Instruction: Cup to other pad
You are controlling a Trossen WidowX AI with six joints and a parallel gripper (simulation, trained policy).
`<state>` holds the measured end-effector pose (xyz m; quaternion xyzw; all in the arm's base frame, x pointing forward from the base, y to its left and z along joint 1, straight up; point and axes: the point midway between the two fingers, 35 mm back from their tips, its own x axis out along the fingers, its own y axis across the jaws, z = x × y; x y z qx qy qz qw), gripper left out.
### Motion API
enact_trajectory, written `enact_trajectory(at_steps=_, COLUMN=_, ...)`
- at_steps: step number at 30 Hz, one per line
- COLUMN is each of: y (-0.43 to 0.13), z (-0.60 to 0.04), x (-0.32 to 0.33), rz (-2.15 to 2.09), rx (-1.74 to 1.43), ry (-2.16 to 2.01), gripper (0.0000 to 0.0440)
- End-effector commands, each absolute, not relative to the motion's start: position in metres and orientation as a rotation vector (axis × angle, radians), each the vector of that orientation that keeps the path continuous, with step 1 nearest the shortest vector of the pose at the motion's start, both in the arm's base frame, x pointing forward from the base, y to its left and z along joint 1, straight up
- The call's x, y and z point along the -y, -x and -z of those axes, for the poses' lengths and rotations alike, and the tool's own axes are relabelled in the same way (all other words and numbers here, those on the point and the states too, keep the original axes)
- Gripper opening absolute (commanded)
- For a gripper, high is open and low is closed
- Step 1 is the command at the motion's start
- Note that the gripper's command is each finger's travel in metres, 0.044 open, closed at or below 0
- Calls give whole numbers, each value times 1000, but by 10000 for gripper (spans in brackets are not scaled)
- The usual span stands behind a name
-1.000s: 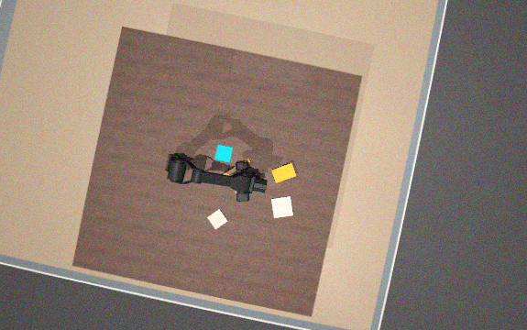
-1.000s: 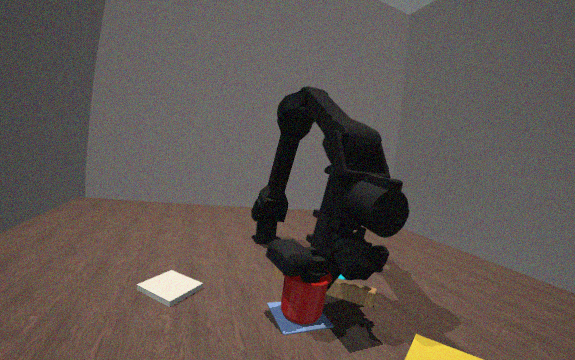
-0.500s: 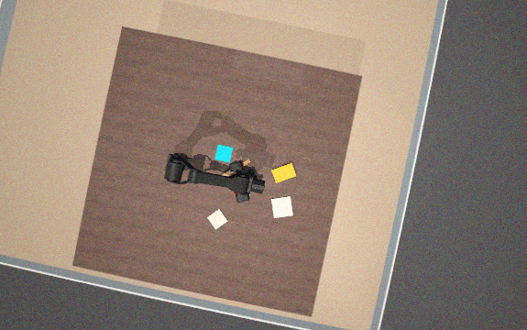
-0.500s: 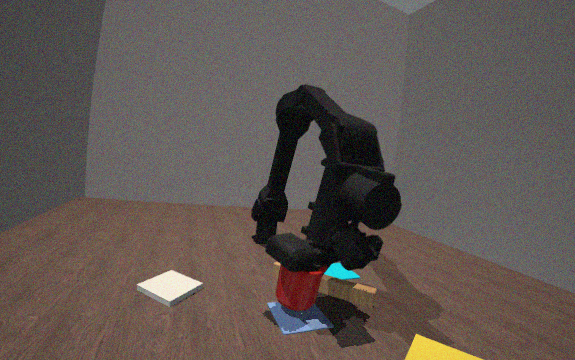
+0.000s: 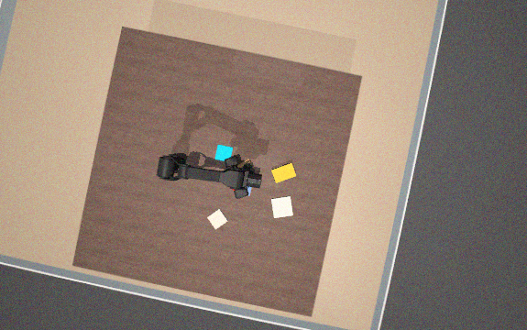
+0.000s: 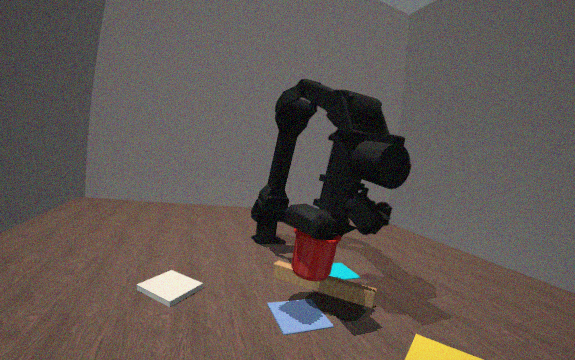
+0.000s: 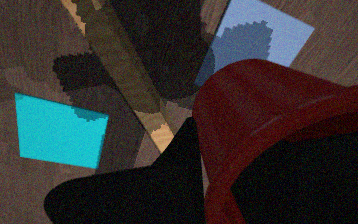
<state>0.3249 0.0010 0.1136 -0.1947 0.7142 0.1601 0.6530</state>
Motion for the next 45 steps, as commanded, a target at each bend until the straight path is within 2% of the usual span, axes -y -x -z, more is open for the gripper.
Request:
enact_trajectory(at_steps=1, y=-324, z=-121, x=-10, rz=-381, rx=-1599, ry=455, gripper=0)
enact_trajectory(at_steps=23, y=-304, z=-135, x=-75, rz=-456, rx=-1494, ry=545, gripper=0)
enact_trajectory(at_steps=45, y=-263, z=-118, x=-113, rz=-484, rx=-1445, ry=580, gripper=0)
